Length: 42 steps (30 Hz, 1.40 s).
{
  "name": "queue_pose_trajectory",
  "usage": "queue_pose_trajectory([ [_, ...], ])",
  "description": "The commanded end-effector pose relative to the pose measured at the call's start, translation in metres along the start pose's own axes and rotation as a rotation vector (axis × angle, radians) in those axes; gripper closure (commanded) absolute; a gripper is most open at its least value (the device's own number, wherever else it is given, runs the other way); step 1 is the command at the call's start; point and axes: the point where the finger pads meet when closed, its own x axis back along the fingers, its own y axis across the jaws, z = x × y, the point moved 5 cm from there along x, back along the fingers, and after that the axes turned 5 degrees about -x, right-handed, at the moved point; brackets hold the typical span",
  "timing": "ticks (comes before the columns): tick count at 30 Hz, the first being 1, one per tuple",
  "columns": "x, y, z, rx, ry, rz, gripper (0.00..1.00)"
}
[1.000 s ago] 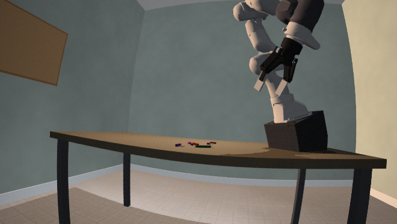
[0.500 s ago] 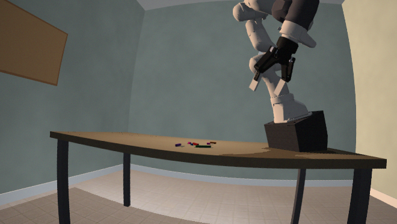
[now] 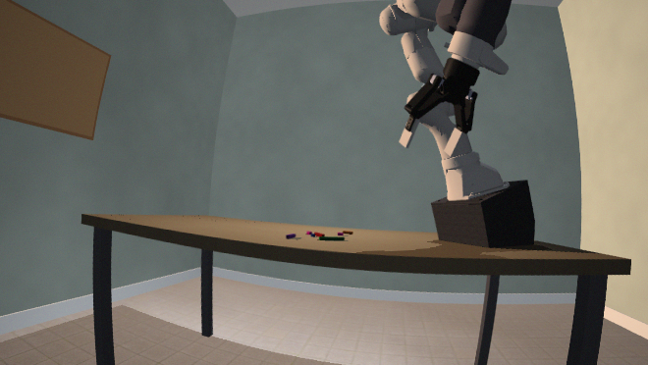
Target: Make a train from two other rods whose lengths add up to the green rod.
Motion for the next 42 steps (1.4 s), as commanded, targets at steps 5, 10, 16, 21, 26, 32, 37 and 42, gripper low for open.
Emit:
queue_pose_trajectory([
  [5,-0.005,0.014,-0.007,-0.099,-0.011,0.047,0.0],
  [10,-0.005,0.014,-0.007,-0.099,-0.011,0.047,0.0],
  [16,-0.01,0.028,-0.014,-0.184,-0.018,0.09,0.0],
  [21,-0.01,0.028,-0.014,-0.184,-0.018,0.09,0.0],
  [26,-0.01,0.028,-0.014,-0.184,-0.018,0.09,0.0],
  [32,-0.015,0.043,-0.022,-0.272,-0.026,0.134,0.0],
  [37,-0.015,0.043,-0.022,-0.272,-0.026,0.134,0.0],
  [42,-0.015,0.043,-0.022,-0.272,-0.026,0.134,0.0],
])
